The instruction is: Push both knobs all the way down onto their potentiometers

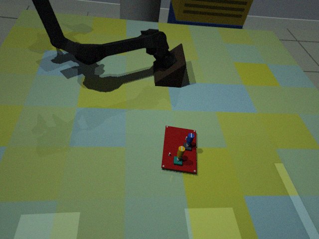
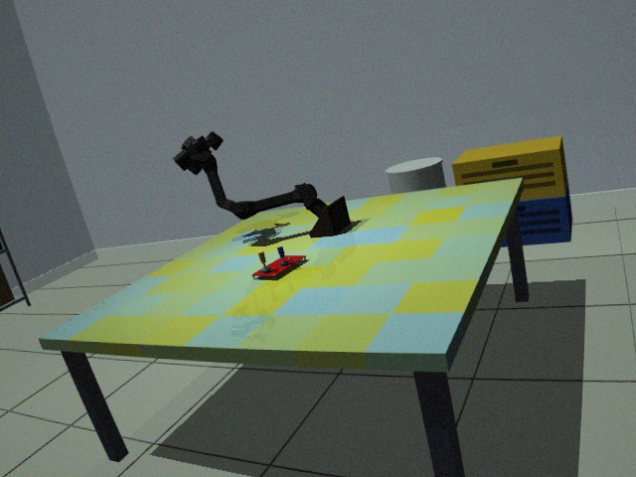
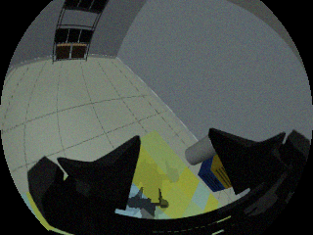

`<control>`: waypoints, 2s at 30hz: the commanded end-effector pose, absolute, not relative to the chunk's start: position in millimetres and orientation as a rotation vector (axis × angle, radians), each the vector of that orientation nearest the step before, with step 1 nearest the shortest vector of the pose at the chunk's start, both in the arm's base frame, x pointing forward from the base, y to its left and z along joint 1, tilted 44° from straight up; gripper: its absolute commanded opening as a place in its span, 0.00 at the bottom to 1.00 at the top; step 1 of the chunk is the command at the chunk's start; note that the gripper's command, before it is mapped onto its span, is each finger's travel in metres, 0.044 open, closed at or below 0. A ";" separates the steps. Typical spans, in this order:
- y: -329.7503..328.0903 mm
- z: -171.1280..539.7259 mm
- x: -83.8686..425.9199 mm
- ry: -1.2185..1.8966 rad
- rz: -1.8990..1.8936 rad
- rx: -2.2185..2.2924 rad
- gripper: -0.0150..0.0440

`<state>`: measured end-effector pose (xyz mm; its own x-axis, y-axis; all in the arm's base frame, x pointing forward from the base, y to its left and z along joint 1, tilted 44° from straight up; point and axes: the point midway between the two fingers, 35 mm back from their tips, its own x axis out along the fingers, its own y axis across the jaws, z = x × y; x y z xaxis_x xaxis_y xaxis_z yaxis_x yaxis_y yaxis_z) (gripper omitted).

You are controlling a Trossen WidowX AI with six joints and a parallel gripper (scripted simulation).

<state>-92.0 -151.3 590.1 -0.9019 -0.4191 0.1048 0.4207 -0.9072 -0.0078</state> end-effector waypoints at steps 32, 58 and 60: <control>127.8 612.9 -140.6 -1.023 -3.128 -0.728 0.25; 318.8 544.7 -30.3 -1.893 -3.170 -1.437 0.25; 327.9 538.0 -17.8 -1.953 -3.159 -1.502 0.25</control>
<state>-40.5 309.3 550.3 -0.4965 0.8537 0.1571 -0.2862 -0.3319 0.8989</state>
